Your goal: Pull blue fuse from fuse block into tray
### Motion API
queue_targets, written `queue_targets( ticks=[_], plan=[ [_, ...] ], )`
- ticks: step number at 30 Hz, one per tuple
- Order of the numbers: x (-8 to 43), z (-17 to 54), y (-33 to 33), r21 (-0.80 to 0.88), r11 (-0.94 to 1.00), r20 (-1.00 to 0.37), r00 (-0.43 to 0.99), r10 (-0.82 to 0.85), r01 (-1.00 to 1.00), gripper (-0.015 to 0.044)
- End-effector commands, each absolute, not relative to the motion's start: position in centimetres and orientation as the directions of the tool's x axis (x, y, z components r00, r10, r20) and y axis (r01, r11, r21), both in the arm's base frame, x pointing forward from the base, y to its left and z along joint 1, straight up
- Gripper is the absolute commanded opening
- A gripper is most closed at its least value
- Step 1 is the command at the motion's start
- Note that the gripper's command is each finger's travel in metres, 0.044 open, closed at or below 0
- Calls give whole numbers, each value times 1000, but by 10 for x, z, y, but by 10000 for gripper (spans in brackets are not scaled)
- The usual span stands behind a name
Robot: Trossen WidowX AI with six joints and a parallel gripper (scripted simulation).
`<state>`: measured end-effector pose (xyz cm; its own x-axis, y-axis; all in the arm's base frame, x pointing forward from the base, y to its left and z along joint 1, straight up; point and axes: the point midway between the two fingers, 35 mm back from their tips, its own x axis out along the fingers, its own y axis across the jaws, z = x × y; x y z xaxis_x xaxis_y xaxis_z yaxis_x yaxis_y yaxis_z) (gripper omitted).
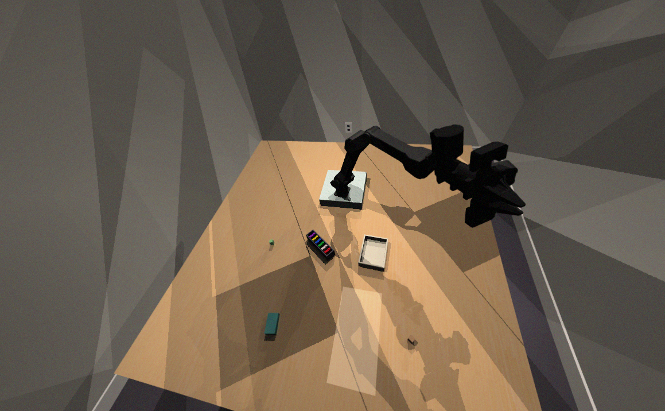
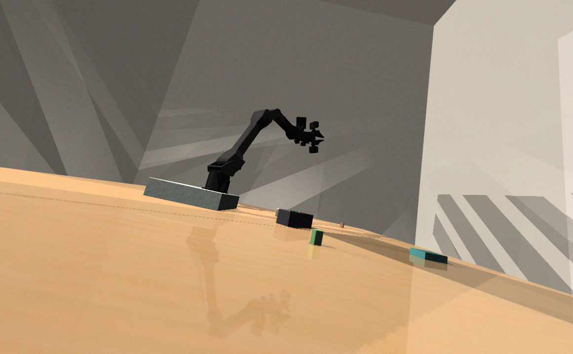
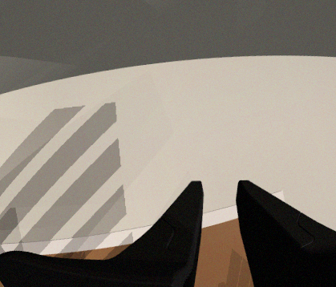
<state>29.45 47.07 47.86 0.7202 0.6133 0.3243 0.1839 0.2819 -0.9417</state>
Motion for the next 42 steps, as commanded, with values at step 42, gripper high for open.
queue_targets(
  ticks=[42],
  plan=[
    [284,69,-7,15,891,-999,37,-1,454,74]
  ],
)
